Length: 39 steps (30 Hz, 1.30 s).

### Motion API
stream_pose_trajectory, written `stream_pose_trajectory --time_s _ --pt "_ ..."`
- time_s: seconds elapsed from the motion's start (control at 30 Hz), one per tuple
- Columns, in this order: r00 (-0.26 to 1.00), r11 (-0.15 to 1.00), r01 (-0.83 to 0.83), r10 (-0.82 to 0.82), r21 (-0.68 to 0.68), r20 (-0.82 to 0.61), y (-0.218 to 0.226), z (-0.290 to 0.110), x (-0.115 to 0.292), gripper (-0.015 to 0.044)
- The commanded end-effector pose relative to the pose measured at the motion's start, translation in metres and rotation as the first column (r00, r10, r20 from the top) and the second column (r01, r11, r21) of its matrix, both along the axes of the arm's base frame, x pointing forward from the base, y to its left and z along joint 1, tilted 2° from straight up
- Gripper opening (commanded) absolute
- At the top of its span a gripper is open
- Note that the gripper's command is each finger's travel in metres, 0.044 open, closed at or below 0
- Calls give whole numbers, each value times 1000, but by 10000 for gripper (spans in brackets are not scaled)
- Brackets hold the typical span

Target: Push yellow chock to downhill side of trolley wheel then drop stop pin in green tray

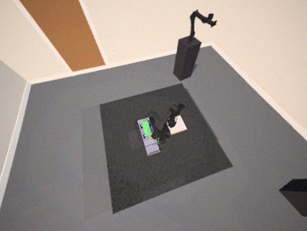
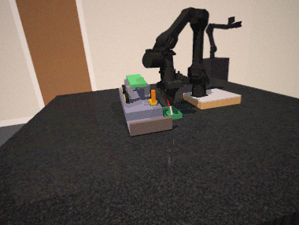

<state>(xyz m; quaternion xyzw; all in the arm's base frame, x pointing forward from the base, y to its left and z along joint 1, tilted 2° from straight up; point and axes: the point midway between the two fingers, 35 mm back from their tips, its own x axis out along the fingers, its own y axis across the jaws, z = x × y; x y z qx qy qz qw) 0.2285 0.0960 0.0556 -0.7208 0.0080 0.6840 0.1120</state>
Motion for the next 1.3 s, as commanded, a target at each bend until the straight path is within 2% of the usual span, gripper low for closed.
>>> stream_pose_trajectory --time_s 0.0,1.27 --pt "1000 1000 -3 3 4 -2 -2 -2 -1 190" --pt "1000 1000 -3 3 1 -2 -25 -11 -1 190"
